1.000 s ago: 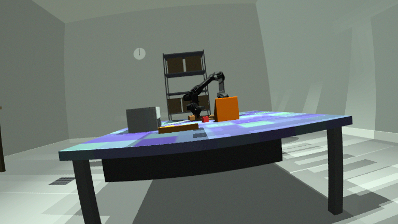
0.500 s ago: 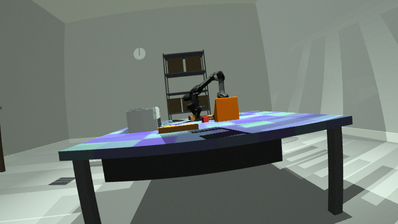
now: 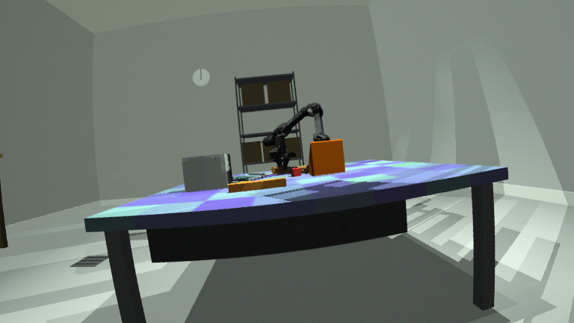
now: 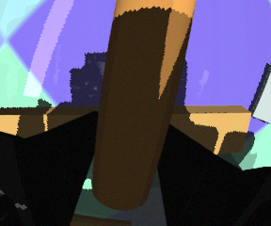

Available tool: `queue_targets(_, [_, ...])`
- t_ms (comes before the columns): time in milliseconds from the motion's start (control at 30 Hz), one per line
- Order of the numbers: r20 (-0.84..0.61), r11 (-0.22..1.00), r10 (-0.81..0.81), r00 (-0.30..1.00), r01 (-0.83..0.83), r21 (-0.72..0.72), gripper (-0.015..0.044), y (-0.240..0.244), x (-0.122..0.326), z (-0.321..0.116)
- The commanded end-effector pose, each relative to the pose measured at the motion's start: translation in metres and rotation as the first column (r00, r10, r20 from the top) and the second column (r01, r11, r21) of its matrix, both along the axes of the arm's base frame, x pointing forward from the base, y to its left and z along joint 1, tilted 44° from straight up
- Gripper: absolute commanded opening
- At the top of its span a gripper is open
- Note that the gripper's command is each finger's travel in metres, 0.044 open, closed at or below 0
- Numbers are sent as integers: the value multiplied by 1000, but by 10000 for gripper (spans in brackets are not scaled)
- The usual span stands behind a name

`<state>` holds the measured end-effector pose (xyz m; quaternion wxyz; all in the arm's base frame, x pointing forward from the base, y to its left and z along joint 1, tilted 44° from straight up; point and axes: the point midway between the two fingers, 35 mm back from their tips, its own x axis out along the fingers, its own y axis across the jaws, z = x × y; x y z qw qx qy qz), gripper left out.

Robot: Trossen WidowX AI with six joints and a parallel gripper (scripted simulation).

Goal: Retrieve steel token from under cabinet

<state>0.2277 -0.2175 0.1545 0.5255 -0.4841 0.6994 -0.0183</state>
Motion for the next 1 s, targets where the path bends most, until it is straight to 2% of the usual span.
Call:
queue_targets(0, [8, 1000, -14, 1000, 14, -11, 0, -8, 2, 5])
queue_targets(967, [-1, 1000, -4, 1000, 4, -13, 0, -23, 15, 20])
